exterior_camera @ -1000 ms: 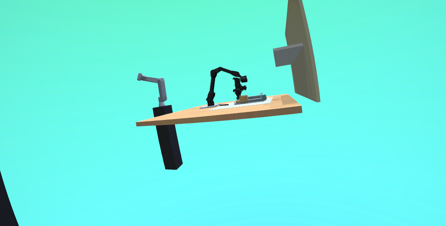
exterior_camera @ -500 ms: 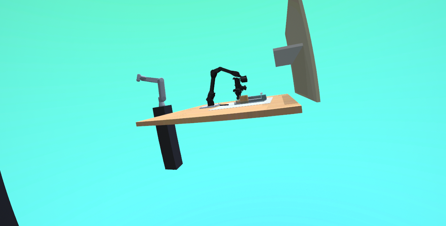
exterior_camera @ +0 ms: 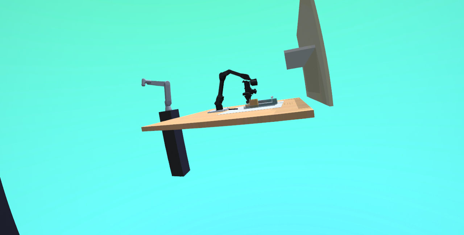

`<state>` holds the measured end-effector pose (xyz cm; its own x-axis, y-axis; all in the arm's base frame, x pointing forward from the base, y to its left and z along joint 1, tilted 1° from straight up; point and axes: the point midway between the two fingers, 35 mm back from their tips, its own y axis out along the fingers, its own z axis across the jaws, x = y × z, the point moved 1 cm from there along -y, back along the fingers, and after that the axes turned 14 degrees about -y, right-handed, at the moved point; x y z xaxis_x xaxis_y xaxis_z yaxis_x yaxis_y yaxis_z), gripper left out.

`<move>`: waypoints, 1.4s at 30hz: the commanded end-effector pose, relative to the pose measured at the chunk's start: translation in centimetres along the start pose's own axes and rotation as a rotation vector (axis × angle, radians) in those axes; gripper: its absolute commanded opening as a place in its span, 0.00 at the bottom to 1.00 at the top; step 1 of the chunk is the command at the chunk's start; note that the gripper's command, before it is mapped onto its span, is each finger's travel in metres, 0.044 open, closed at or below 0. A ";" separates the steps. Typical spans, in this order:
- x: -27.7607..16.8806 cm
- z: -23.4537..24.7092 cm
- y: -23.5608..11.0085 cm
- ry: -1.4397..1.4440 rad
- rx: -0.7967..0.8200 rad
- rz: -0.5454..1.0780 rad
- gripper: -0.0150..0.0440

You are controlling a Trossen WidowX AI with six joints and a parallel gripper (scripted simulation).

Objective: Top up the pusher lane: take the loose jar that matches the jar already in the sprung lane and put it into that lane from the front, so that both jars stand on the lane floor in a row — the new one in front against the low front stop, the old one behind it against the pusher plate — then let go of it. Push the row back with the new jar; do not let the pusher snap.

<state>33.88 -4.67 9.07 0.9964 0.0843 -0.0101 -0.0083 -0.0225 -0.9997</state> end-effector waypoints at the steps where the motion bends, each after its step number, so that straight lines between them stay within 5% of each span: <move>1: 0.8 -0.2 -0.5 0.000 -0.009 -0.031 0.25; 42: 1.1 -0.3 0.3 0.000 -0.009 -0.031 0.25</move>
<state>34.47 -4.76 8.93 0.9965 0.0837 0.0000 0.0020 -0.0238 -0.9997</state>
